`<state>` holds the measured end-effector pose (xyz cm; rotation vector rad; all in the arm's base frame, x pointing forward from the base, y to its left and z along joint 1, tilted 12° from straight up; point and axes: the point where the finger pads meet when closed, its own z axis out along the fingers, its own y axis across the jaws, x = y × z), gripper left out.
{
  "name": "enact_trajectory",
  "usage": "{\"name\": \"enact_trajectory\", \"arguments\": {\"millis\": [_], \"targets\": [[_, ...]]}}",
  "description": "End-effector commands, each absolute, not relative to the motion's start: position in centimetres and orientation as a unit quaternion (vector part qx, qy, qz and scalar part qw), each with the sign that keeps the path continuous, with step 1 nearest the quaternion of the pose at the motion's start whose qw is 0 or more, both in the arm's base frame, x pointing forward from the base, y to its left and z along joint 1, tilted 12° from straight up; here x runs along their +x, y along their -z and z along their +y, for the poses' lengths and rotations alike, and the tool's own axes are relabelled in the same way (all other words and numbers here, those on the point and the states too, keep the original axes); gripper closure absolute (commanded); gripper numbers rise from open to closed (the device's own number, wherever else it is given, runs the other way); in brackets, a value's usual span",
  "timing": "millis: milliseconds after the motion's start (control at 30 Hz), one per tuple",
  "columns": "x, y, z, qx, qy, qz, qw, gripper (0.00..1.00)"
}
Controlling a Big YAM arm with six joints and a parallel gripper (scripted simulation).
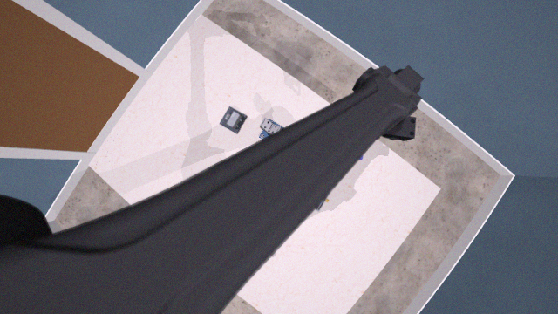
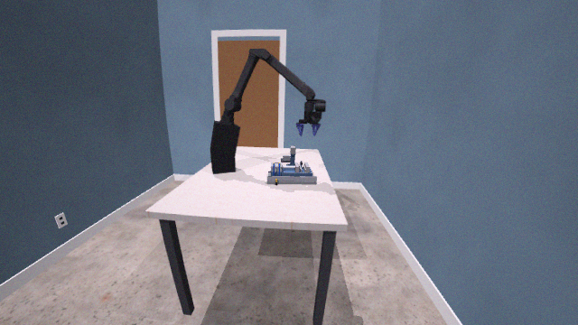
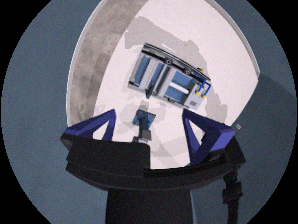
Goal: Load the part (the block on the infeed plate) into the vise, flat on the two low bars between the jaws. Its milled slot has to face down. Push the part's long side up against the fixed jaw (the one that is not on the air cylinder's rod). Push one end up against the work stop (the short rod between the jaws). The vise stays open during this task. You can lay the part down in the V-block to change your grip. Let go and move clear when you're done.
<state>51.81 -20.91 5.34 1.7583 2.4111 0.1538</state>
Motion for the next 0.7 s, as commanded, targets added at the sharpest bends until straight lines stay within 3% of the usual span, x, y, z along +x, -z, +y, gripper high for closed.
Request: {"name": "enact_trajectory", "arguments": {"millis": [0,533,600,667], "targets": [[52.0,-5.9,-21.1,0.587,-0.053,0.804,0.082,0.00],[52.0,-5.9,-21.1,0.587,-0.053,0.804,0.082,0.00],[54.5,-9.5,-21.2,0.583,-0.063,0.800,0.123,0.00],[52.9,-6.8,-19.3,0.590,-0.057,0.800,0.097,0.00]]}}
